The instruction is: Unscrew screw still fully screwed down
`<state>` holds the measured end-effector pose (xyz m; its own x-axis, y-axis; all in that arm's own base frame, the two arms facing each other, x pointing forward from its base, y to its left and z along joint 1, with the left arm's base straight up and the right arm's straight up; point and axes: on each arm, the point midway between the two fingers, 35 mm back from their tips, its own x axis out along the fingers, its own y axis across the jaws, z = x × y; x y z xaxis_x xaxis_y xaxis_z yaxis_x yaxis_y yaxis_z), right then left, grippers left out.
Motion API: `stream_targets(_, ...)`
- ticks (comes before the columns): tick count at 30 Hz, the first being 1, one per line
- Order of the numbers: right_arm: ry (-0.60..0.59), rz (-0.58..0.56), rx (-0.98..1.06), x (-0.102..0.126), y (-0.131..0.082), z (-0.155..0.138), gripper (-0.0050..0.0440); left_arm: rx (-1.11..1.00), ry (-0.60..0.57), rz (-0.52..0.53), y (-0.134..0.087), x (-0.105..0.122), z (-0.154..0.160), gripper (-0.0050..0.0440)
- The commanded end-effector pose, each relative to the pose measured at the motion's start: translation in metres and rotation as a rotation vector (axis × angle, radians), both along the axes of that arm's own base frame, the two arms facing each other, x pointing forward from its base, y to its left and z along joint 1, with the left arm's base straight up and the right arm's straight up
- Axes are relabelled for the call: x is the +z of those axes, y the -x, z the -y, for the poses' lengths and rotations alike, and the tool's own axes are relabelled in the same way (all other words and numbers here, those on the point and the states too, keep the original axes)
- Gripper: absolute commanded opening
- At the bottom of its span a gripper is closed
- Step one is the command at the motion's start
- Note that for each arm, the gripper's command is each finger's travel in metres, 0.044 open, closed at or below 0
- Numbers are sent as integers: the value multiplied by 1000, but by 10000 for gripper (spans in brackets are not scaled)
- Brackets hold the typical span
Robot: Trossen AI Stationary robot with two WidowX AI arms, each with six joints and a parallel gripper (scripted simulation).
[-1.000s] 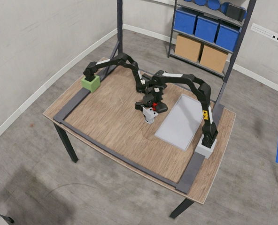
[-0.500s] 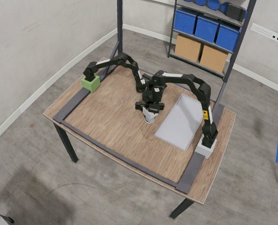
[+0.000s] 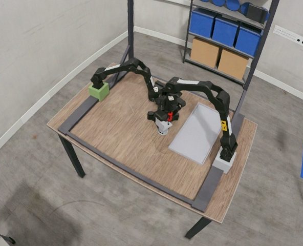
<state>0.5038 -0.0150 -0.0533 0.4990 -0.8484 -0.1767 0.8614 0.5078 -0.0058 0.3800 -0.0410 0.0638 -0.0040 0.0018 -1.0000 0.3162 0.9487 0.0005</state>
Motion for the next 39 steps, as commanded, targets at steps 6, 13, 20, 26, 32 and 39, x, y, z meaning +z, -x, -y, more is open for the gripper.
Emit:
stream_targets(6,-7,35,-6,14,-7,1,245,-419,-2,31,-3,10,2,250)
stream_targets(13,-7,35,-6,14,-7,1,245,-676,-5,29,-2,10,2,250)
stream_targets(20,-7,35,-6,14,-7,1,245,-990,-10,31,-2,11,1,250)
stream_targets(26,-7,35,-6,14,-7,1,245,-1205,-13,32,-2,11,2,250)
stream_targets(32,-7,35,-6,14,-7,1,245,-1471,-17,32,-2,12,1,250)
stream_targets(39,-7,35,-6,14,-7,1,245,-1785,-22,28,-2,12,1,250)
